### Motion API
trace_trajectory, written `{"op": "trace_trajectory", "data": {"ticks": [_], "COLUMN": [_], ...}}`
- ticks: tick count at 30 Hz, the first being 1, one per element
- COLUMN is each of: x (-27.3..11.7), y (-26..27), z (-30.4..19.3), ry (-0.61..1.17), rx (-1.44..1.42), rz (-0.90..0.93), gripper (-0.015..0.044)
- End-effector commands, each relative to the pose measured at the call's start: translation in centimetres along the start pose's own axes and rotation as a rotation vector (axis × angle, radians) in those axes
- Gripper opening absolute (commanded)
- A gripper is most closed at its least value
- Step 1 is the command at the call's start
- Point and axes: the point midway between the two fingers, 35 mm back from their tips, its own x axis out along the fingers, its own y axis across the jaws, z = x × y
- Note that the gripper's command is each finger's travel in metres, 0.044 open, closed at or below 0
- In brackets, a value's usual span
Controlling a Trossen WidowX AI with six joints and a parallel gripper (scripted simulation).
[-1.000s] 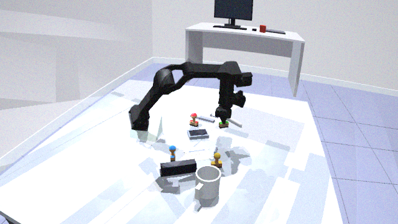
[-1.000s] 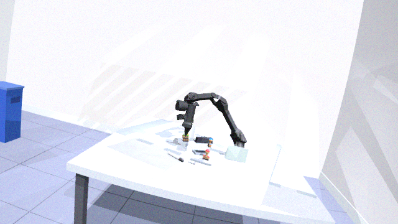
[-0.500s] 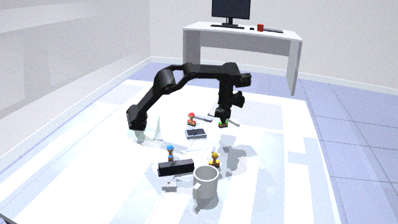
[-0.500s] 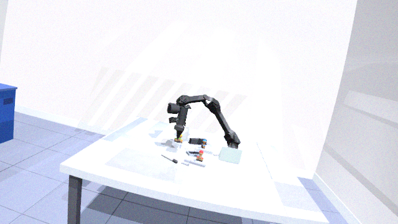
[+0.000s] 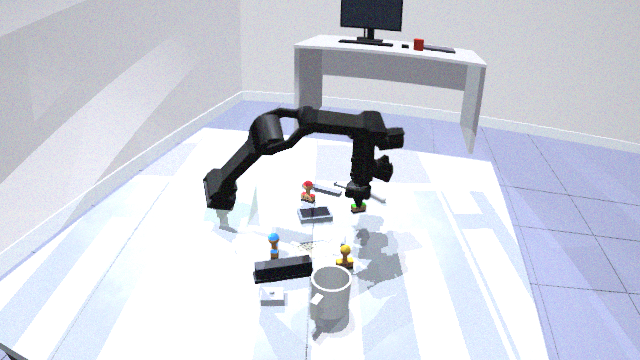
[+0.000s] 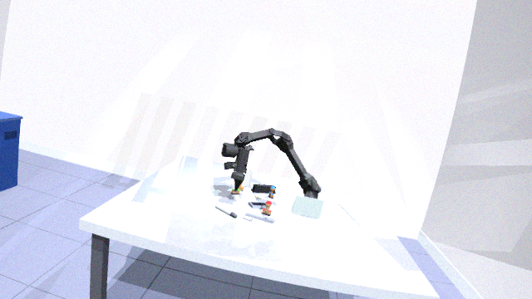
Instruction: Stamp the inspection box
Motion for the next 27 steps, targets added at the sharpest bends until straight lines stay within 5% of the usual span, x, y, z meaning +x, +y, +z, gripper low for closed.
{"op": "trace_trajectory", "data": {"ticks": [1, 21, 27], "x": [0.8, 3.7, 3.3], "y": [0.0, -0.2, -0.2], "z": [0.0, -0.2, -0.2], "ry": [0.0, 0.0, 0.002], "rx": [-0.007, -0.006, 0.0], "rz": [-0.005, -0.007, -0.003], "gripper": [0.0, 0.0, 0.0157]}}
